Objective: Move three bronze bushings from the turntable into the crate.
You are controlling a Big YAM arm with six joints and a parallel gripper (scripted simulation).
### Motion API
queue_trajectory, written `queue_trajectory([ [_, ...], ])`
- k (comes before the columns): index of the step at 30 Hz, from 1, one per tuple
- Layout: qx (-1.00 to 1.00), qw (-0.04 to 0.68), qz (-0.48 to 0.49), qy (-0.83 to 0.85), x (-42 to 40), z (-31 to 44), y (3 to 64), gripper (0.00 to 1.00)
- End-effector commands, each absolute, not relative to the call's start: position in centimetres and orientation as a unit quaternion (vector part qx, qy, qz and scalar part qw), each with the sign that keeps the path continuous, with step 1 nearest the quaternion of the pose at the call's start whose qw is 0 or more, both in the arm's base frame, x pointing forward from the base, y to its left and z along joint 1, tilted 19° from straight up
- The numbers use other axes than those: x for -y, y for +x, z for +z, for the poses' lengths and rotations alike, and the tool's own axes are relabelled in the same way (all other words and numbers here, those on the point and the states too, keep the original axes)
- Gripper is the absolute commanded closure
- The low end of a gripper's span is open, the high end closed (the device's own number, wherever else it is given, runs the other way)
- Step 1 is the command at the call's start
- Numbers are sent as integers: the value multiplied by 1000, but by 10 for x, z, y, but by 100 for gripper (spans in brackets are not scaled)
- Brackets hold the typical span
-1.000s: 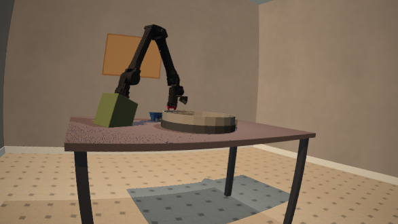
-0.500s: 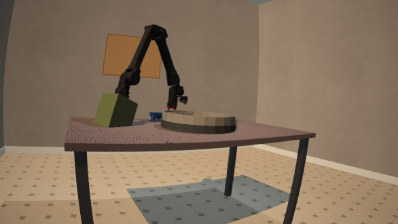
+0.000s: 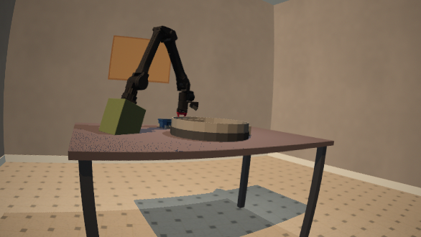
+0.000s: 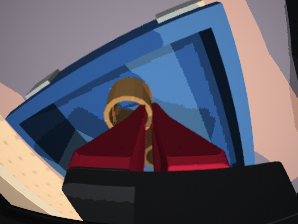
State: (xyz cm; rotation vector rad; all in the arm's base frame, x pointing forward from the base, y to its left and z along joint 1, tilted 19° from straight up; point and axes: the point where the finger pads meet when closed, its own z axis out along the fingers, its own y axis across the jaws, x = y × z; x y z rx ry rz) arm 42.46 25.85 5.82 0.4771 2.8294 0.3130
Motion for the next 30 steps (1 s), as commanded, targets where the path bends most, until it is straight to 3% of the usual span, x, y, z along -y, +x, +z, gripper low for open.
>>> queue_trajectory([
  [1, -967, 148, 123, 169, -264, 81, 444, 100],
  [30, -969, 139, 116, 169, -264, 72, 443, 100],
])
